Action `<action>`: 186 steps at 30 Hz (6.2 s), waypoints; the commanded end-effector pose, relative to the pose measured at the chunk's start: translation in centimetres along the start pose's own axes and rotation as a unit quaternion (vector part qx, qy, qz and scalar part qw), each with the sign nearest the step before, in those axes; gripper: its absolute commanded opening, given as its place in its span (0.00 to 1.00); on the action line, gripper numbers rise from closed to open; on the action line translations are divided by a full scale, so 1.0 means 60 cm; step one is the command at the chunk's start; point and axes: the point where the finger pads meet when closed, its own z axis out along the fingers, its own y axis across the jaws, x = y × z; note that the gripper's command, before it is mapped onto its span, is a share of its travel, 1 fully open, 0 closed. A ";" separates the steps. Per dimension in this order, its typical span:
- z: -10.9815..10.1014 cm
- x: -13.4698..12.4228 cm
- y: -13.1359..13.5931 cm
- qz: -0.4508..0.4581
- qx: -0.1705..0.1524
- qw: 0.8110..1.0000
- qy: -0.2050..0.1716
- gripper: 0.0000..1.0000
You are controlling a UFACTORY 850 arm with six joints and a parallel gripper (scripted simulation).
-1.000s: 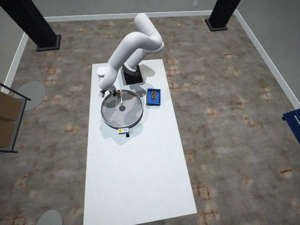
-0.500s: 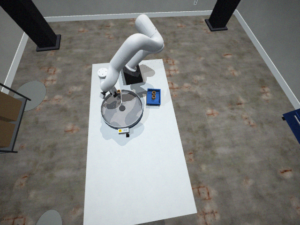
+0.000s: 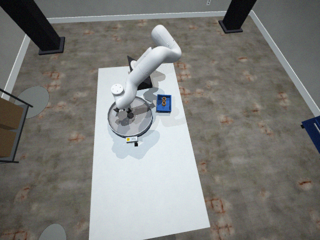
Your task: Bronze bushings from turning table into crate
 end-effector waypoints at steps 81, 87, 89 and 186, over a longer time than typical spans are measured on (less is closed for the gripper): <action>0.089 0.014 -0.028 0.001 -0.001 1.000 0.000 0.00; 0.092 0.014 -0.028 0.001 -0.001 1.000 0.000 0.00; 0.093 0.014 -0.028 0.001 -0.001 1.000 0.000 0.00; 0.021 0.014 -0.029 0.001 -0.001 1.000 0.000 0.48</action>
